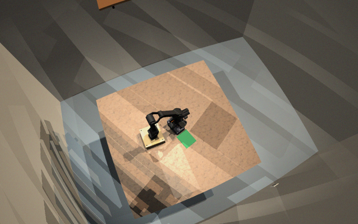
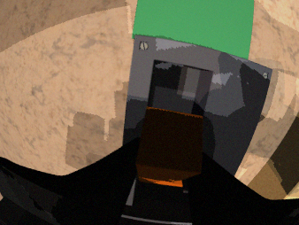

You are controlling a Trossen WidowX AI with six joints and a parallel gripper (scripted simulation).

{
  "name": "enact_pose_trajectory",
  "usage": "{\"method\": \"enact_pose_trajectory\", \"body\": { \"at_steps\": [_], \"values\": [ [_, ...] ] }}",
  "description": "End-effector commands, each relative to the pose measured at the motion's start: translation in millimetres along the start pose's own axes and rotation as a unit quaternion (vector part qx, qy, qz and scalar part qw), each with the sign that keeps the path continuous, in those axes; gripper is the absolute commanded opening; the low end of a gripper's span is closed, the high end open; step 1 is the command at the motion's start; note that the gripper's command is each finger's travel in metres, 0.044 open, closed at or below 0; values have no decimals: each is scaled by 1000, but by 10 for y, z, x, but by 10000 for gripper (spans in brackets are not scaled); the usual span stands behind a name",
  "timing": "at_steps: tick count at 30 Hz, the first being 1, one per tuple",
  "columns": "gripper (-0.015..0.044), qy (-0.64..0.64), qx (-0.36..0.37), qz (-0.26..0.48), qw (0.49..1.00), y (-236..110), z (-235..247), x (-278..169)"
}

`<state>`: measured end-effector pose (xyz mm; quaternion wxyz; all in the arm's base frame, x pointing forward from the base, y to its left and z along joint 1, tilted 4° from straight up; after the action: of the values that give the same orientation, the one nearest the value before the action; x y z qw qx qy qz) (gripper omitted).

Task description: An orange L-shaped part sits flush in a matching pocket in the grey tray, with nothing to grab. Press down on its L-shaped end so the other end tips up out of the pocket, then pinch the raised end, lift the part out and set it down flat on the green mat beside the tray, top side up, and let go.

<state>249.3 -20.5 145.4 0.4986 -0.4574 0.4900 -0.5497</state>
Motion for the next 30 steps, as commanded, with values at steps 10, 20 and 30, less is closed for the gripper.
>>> {"method": "enact_pose_trajectory", "body": {
  "at_steps": [10,20,30],
  "values": [
    [0,1,-1,2,1000,-116,-3,-1],
    [0,1,-2,3,1000,-267,-7,-1],
    [0,1,-3,3,1000,-419,-8,-1]
  ]
}}
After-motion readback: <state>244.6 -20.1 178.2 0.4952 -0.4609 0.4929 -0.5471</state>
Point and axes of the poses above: the point midway between the two fingers, 35 mm back from their tips, its own y axis out along the fingers, its own z axis across the jaws, x = y × z, the point moved 9 cm from there along -y, back along the fingers, and after that the axes turned 12 degrees about y, right-handed, at the moved point
